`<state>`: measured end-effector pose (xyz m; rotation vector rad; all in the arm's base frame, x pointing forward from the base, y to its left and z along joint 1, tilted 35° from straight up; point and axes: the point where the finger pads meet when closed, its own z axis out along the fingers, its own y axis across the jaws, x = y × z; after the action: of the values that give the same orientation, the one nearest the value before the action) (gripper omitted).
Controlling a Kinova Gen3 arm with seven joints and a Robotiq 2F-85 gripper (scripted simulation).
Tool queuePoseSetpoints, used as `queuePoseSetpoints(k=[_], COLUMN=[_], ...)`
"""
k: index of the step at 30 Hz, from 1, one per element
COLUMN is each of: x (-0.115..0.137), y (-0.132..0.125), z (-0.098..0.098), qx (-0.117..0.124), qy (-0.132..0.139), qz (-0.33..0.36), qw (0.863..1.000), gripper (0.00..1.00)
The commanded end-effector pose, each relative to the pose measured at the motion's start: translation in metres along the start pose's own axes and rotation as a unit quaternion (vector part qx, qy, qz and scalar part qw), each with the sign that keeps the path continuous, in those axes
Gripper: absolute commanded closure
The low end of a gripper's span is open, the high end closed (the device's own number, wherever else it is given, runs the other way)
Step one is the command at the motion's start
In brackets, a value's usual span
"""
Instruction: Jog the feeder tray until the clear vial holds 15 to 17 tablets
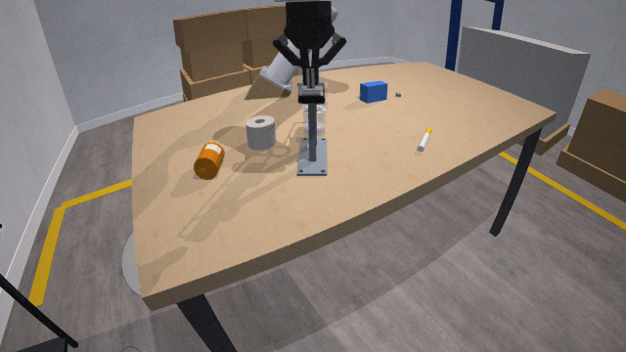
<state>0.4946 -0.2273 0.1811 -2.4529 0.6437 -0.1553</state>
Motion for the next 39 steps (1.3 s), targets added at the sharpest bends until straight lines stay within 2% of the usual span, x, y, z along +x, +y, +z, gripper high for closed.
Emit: queuePoseSetpoints(k=[1,16,25,33,39], x=[-0.008,0.023,0.021,-0.007,-0.008], y=[-0.001,-0.001,0.0,-0.002,0.0], z=[0.0,-0.011,-0.01,-0.001,0.001], qx=[-0.001,-0.003,-0.002,-0.001,-0.001], qy=[-0.004,-0.003,-0.005,-0.003,-0.005], qz=[-0.003,-0.004,-0.002,-0.003,-0.002], qw=[1.0,1.0,1.0,1.0,1.0], gripper=[1.0,1.0,1.0,1.0,1.0])
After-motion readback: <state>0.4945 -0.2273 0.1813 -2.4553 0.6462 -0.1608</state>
